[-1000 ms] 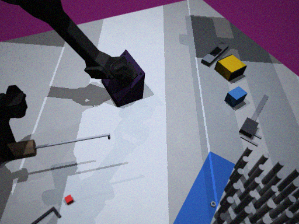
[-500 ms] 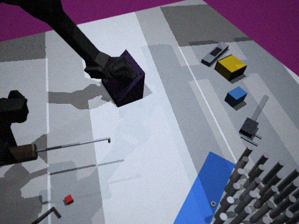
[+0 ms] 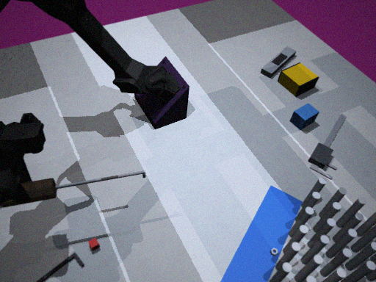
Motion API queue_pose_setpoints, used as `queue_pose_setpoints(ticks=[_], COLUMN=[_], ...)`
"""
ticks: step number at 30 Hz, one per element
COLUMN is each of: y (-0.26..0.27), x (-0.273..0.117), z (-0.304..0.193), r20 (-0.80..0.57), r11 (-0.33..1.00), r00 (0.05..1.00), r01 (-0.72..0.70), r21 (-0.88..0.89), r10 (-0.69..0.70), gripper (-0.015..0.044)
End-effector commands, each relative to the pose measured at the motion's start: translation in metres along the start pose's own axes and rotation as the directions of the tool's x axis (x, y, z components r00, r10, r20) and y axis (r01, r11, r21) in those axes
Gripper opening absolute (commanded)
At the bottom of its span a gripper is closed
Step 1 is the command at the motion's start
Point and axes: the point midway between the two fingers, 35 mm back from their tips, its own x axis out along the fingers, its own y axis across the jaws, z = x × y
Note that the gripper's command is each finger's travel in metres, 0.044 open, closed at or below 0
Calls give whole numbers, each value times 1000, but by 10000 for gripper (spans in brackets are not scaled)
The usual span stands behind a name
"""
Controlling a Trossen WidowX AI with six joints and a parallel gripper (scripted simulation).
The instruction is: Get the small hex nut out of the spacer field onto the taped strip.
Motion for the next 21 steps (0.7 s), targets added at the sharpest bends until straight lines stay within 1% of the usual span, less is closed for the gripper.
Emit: queue_pose_setpoints(ticks=[1,21], y=[0,4], x=[3,19], z=[0,-5], r20=[5,4], r11=[1000,1000], r00=[1000,1000], r01=[5,5], r21=[-5,-5], r10=[-5,-5], gripper=[0,0])
